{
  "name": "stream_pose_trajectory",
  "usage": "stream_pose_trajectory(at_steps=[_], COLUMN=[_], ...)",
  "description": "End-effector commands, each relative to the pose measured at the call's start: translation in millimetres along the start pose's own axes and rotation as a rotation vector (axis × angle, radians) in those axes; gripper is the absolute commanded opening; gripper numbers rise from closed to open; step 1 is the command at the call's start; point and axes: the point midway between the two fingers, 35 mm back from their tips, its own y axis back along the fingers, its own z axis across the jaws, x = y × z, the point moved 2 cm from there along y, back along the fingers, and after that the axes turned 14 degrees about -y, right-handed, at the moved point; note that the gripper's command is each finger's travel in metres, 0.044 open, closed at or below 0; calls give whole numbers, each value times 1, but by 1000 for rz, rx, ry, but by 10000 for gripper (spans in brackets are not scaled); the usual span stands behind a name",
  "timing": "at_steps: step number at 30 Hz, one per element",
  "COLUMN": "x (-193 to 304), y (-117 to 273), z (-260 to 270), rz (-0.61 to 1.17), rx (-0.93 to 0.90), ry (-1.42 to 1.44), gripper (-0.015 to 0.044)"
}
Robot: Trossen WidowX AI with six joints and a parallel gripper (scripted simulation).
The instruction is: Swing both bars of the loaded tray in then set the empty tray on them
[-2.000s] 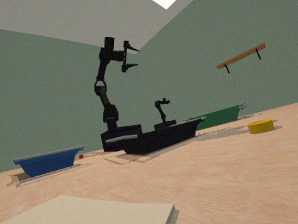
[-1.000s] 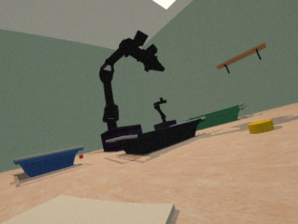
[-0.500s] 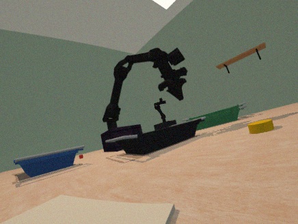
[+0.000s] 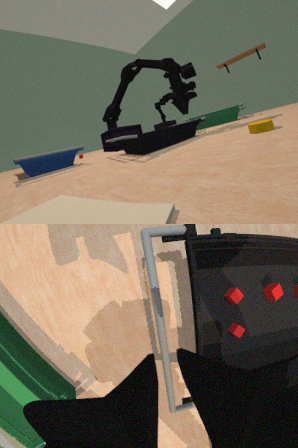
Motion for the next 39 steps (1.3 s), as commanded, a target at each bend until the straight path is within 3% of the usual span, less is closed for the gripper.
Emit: stream_pose_trajectory(at_steps=[1, 9, 26, 39], x=[0, 1, -6, -12], y=[-15, -60, -28, -27], z=[0, -1, -25, -52], rz=[-1, 0, -1, -2], rx=[11, 11, 13, 15], ry=[-7, -7, -7, -7], gripper=[81, 81, 81, 81])
